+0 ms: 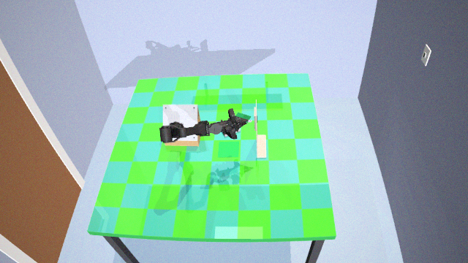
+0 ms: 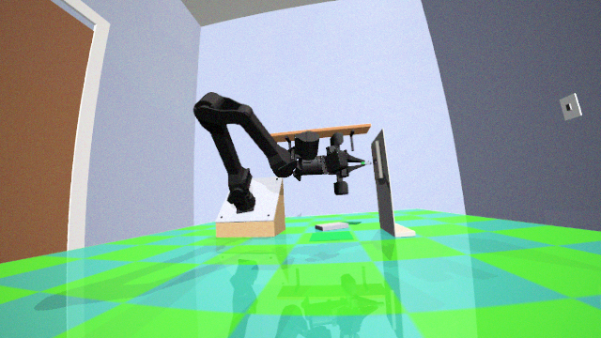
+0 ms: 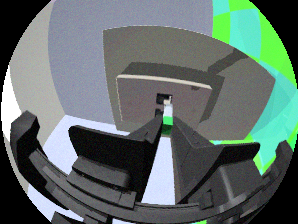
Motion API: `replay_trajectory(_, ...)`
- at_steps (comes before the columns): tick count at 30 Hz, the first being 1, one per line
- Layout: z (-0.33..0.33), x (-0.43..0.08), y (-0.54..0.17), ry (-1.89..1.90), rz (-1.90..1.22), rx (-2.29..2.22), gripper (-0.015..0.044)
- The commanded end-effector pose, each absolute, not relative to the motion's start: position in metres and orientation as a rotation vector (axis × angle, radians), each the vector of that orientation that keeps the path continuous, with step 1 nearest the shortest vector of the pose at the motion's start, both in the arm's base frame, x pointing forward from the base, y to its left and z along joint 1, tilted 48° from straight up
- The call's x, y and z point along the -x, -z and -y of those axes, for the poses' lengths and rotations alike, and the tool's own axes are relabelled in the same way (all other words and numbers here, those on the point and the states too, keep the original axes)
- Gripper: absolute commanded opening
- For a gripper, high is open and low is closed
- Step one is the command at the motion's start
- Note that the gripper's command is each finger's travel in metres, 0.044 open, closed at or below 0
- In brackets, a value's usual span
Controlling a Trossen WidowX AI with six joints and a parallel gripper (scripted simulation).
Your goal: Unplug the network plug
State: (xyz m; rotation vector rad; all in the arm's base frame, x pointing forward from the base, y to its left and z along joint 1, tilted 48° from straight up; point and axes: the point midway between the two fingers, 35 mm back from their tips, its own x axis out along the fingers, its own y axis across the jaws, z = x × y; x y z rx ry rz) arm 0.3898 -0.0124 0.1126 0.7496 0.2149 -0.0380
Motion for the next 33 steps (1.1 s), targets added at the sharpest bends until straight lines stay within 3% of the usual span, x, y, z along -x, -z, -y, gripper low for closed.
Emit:
replay_trajectory(1, 0.011, -0.387, -0.113, 0.038, -0.212, -0.749, 0.0)
replay_trajectory(33, 0.008, -0.367, -0.113, 0.038, -0.213, -0.749, 0.0)
